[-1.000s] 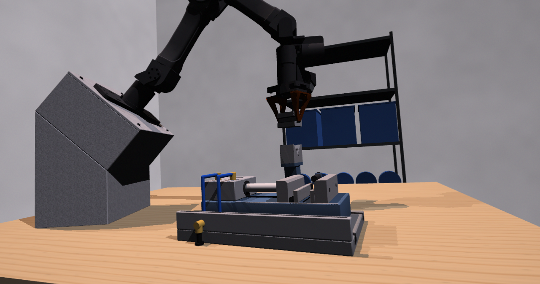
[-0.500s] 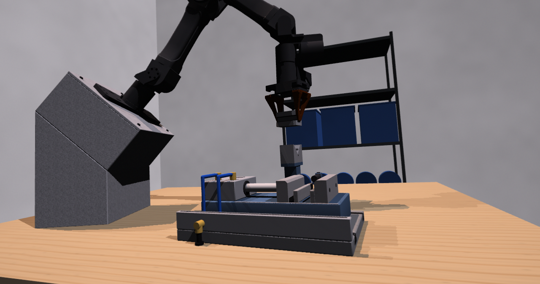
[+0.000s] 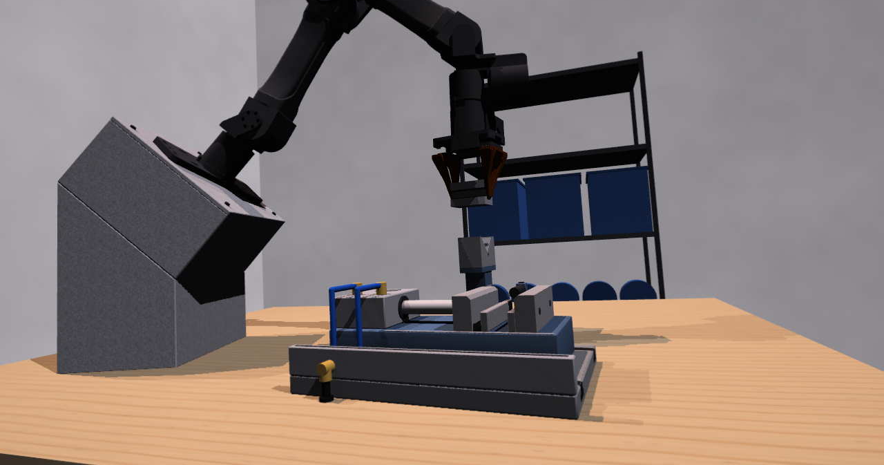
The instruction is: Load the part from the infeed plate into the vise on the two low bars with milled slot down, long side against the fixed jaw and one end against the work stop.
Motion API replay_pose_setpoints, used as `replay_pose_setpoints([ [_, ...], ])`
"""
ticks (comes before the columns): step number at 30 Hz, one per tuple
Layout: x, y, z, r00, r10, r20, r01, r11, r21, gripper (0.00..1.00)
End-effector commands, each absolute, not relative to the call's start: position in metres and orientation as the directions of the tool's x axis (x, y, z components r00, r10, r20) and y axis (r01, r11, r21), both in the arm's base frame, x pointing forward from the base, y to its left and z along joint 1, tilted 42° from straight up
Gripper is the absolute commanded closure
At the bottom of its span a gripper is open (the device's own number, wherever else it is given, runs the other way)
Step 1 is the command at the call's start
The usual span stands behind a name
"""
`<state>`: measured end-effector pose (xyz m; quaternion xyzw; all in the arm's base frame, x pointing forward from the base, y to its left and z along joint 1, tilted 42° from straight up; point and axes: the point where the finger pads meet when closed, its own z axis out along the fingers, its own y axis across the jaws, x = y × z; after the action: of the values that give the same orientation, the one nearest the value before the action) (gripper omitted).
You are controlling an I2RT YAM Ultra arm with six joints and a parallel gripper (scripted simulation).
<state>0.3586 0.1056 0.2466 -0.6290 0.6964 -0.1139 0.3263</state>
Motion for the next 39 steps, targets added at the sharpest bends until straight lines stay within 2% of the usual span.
replay_pose_setpoints([
  [1,0.358,0.102,0.273,0.052,-0.947,-0.317,-0.760,0.169,-0.628,1.00],
  [39,0.355,0.099,0.262,0.085,-0.956,-0.281,-0.771,0.116,-0.626,1.00],
])
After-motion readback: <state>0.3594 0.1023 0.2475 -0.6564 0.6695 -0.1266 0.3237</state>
